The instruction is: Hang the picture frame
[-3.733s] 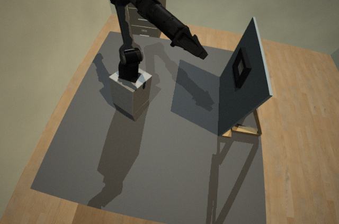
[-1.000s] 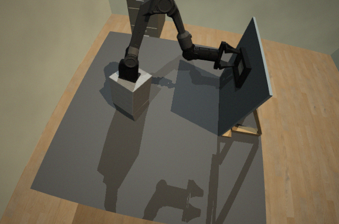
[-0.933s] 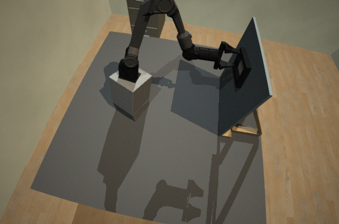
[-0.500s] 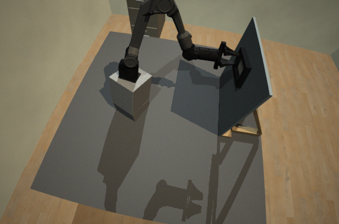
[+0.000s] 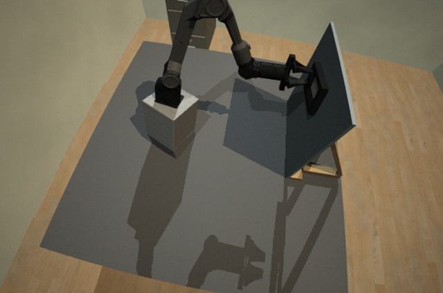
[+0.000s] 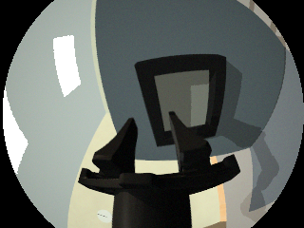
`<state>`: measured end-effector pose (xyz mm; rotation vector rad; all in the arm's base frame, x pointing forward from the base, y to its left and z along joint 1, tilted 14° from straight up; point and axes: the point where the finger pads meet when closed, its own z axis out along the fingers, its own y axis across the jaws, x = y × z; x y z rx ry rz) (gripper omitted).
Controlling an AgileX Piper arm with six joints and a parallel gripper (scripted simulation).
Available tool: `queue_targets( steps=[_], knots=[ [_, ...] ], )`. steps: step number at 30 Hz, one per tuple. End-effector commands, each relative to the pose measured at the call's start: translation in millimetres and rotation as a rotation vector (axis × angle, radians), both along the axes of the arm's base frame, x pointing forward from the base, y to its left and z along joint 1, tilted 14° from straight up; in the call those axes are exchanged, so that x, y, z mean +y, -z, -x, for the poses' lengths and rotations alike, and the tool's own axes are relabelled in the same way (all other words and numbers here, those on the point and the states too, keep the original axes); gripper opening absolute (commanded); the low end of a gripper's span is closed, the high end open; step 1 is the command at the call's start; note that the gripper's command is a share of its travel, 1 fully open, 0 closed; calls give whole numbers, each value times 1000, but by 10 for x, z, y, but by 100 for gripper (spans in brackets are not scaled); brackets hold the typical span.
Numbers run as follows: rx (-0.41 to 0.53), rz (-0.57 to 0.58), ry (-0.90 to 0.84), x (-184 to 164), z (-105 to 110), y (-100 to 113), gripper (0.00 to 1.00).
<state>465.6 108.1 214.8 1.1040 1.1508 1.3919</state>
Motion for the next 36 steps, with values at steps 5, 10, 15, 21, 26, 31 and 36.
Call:
queue_targets(
  steps=[5, 10, 15, 21, 26, 31, 36],
  knots=[
    [1, 3, -2, 4, 4, 8, 63],
    [1, 3, -2, 6, 4, 11, 63],
    [1, 3, -1, 8, 3, 15, 63],
    [1, 3, -1, 9, 3, 15, 63],
    [1, 3, -1, 9, -1, 14, 63],
    [1, 3, -1, 12, -28, 11, 63],
    [1, 3, -1, 17, -79, 4, 63]
  ],
)
